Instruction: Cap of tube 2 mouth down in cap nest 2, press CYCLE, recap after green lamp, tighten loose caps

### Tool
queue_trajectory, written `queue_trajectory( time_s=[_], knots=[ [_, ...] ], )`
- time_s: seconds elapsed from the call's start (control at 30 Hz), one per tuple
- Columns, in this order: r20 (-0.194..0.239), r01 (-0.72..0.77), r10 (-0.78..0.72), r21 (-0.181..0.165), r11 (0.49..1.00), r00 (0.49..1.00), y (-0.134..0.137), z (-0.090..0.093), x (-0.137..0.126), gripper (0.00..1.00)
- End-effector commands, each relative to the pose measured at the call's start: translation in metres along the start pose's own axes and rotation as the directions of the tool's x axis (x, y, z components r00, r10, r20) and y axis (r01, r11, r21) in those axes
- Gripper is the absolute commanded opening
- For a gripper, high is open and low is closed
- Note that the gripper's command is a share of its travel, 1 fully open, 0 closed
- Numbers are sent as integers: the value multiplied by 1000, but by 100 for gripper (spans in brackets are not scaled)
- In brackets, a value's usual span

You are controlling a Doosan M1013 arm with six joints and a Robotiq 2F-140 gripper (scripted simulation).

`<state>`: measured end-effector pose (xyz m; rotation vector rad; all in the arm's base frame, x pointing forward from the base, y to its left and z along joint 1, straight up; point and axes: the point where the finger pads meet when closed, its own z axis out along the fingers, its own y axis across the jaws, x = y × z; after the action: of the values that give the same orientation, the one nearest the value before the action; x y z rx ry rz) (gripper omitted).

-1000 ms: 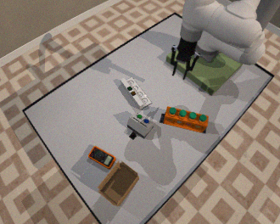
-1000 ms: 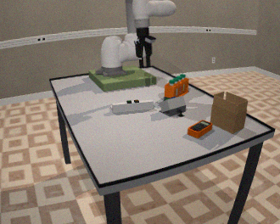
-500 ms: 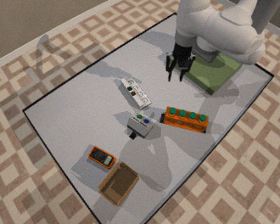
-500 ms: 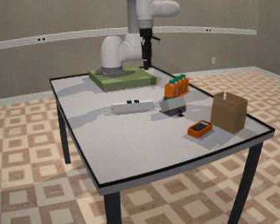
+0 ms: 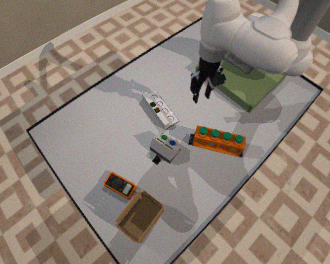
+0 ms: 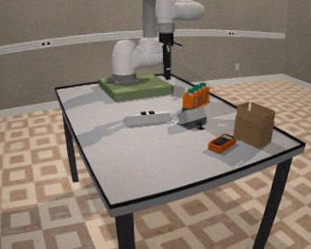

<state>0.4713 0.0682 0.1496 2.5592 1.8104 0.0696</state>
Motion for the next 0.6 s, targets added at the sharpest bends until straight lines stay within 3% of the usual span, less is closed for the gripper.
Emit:
queue_trajectory(
  time_s=[0.0,0.33,0.4,0.57],
  knots=[
    [-2,132,-132,7,991,991,9,1,4,41],
    [4,449,-449,21,893,894,32,8,13,41],
    [4,449,-449,21,893,894,32,8,13,41],
    [3,591,-591,30,806,807,47,13,19,41]
  ],
)
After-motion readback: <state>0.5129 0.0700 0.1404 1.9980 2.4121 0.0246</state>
